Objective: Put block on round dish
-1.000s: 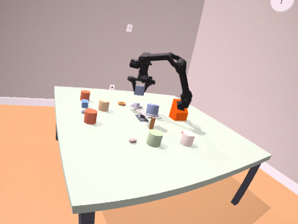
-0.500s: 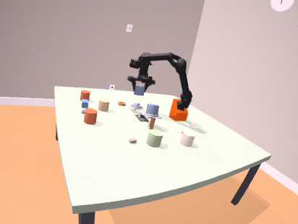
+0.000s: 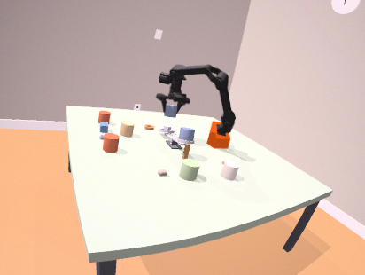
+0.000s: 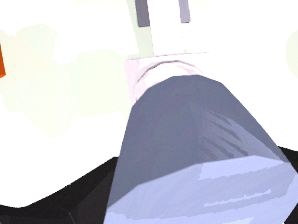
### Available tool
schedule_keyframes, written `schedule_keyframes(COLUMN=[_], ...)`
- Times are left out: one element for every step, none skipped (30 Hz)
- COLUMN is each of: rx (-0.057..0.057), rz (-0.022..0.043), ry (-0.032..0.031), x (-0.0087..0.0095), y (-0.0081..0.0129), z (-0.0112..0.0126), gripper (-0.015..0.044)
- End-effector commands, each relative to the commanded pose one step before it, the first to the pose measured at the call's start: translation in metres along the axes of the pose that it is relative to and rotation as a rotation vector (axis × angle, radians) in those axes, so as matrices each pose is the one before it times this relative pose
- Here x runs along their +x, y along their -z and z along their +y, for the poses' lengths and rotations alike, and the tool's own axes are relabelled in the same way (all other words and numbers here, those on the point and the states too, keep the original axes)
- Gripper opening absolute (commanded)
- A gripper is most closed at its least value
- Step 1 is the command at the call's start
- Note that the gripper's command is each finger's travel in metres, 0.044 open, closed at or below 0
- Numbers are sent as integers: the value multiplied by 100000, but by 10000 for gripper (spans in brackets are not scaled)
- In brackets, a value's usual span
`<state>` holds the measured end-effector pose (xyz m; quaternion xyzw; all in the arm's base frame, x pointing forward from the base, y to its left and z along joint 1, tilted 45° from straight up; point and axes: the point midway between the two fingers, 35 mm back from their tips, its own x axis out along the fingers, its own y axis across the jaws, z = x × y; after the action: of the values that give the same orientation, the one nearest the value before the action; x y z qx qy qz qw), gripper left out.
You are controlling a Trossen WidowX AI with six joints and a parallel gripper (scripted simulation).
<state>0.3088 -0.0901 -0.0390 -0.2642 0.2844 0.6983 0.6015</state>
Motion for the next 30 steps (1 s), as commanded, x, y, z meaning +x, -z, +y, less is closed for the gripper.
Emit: schedule_keyframes(rx=[59,0,0,3,10,16,19,18,17,16,15,14,13,11,10,8,6,4,2,0,-2,-5,-7,-10,-13,-16,-19,-22,-26,-29], rz=[88,0,0,44,130,211,248,237,226,215,203,192,180,169,157,145,133,121,109,97,85,72,60,48,35,23,10,-2,-15,-27], ry=[187,0,0,18,53,84,96,88,80,73,66,59,53,47,41,35,30,25,21,16,12,8,5,1,-1,-4,-6,-8,-10,-12], x=[9,0,0,7,23,42,58,65,73,80,87,95,102,109,117,124,131,138,146,153,160,167,175,182,189,196,203,210,217,224], y=[47,0,0,107,321,530,639,631,623,614,605,596,587,577,568,558,548,537,527,516,505,494,483,472,460,449,437,425,413,401], z=[-26,0,0,49,147,251,316,326,336,345,355,364,373,381,389,397,405,412,419,426,432,438,444,449,455,459,464,468,472,475], gripper=[0,0,0,0,0,0,0,0,0,0,0,0,0,0,0,0,0,0,0,0,0,0,0,0,0,0,0,0,0,0])
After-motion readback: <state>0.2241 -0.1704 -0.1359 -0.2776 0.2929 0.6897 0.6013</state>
